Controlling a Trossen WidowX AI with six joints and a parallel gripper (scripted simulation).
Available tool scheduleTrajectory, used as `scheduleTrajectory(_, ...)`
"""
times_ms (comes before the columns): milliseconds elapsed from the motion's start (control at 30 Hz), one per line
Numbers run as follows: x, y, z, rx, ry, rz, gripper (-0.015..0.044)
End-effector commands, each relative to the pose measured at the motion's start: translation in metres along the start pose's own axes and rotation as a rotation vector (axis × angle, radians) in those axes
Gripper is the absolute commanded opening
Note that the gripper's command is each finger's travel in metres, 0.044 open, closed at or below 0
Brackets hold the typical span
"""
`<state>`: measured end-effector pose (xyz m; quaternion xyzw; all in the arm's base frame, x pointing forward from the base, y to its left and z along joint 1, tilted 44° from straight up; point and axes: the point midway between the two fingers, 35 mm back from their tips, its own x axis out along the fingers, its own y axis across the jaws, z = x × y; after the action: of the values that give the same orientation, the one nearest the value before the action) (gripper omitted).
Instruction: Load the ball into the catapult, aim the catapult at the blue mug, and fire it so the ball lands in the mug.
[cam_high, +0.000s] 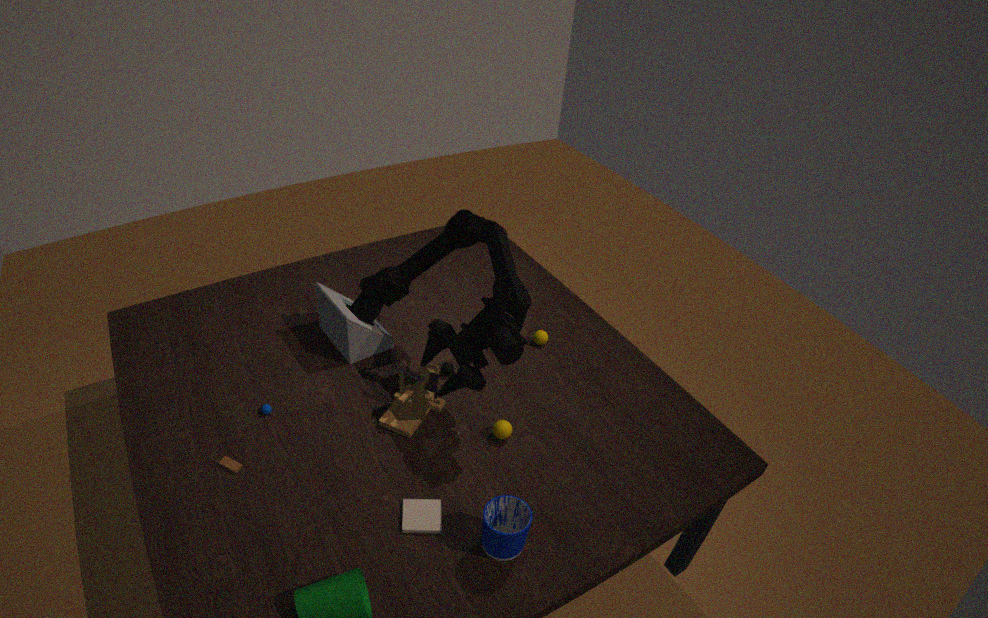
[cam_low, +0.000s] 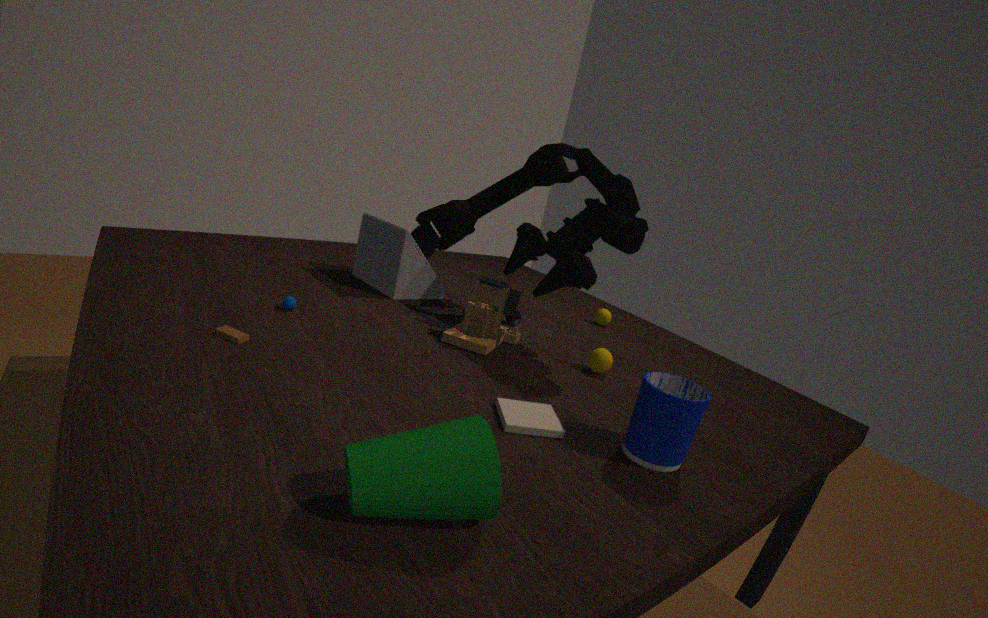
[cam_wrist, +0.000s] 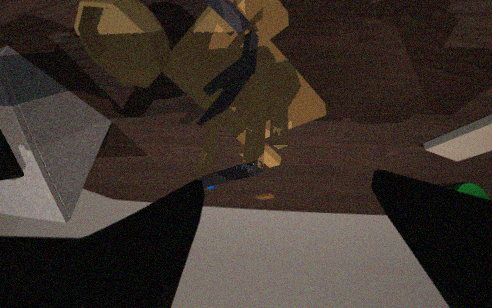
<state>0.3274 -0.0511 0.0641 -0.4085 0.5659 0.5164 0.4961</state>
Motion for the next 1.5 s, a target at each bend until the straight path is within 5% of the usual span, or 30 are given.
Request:
scheduleTrajectory(0,0.006,0.002,-0.004,0.133,-0.042,0.026,0.044)
scheduleTrajectory(1467,0.033,0.013,-0.05,1.562,-0.357,0.395,0.044)
